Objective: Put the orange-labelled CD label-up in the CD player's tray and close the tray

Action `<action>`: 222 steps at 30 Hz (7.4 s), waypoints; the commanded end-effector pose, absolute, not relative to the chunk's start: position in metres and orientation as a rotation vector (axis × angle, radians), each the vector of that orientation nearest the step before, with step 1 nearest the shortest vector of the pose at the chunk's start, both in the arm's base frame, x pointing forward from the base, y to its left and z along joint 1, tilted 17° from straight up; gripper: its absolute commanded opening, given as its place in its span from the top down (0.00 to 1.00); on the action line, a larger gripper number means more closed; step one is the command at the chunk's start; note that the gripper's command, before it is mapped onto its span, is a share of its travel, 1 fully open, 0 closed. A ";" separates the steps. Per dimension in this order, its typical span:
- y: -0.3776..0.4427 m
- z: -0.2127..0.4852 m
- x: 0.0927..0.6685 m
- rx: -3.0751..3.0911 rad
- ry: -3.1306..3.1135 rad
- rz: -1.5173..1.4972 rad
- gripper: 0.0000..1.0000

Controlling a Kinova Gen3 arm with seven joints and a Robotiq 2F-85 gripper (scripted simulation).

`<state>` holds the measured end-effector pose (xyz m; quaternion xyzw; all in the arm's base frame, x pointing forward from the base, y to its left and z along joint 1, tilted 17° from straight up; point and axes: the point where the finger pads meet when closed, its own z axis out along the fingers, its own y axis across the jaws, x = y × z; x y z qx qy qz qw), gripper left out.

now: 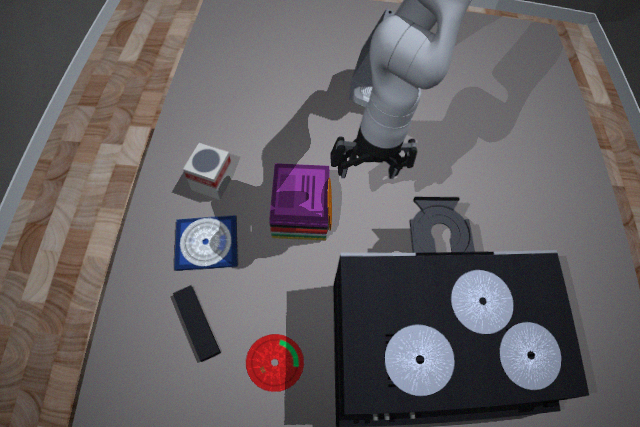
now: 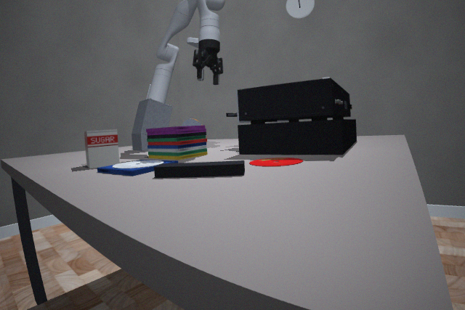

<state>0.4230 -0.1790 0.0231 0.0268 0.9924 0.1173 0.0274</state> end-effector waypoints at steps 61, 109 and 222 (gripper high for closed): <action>-0.230 -0.026 0.386 0.202 3.016 0.436 0.00; -0.212 -0.102 0.395 0.186 2.975 0.623 0.84; -0.210 -0.106 0.395 0.186 2.975 0.623 0.89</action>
